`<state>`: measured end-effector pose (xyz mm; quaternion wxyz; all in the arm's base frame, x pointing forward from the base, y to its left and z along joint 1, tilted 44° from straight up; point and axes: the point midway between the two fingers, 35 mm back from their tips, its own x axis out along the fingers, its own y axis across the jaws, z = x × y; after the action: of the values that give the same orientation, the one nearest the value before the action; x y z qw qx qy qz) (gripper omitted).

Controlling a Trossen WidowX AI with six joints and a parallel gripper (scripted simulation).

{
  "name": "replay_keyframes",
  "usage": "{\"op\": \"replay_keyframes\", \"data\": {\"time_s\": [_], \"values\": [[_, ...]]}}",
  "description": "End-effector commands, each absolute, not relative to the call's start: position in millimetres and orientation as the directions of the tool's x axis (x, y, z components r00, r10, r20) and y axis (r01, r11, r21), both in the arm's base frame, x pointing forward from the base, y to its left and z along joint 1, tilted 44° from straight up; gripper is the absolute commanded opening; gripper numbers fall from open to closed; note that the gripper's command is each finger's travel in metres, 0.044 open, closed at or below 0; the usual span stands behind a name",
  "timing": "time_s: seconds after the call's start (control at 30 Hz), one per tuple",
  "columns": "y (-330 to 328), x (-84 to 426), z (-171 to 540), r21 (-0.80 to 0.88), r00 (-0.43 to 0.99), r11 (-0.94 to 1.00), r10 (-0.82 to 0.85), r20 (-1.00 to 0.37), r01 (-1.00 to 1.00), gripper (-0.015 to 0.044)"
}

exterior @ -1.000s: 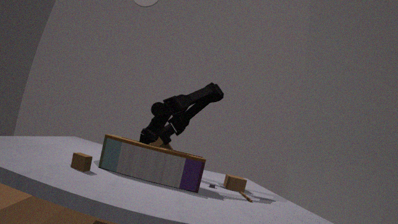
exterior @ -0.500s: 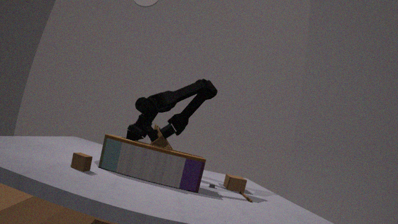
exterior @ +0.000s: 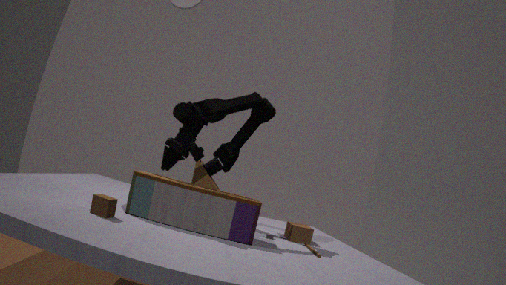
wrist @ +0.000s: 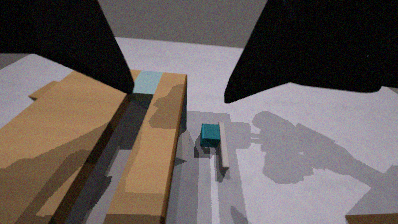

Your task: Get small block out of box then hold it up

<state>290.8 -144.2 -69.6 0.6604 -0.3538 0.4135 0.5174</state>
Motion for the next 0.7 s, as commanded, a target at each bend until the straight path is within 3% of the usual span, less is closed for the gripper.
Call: {"op": "replay_keyframes", "data": {"time_s": [0.0,0.13,0.27,0.37,0.5,0.67], "values": [[-144.3,291.3,-70.7,-0.036,0.126,0.23,0.391,-0.912,-0.973,0.0374],[-156.9,291.2,-71.0,0.068,0.184,0.545,0.395,-0.9,-0.835,0.0285],[-160.0,285.5,-74.8,0.253,0.212,0.802,0.421,-0.882,-0.541,0.0285],[-162.2,281.4,-77.5,0.381,0.235,0.889,0.439,-0.867,-0.254,0.0285],[-164.9,275.8,-80.9,0.509,0.267,0.846,0.46,-0.847,0.157,0.0285],[-168.3,269.0,-84.6,0.56,0.309,0.559,0.483,-0.819,0.611,0.0285]]}}
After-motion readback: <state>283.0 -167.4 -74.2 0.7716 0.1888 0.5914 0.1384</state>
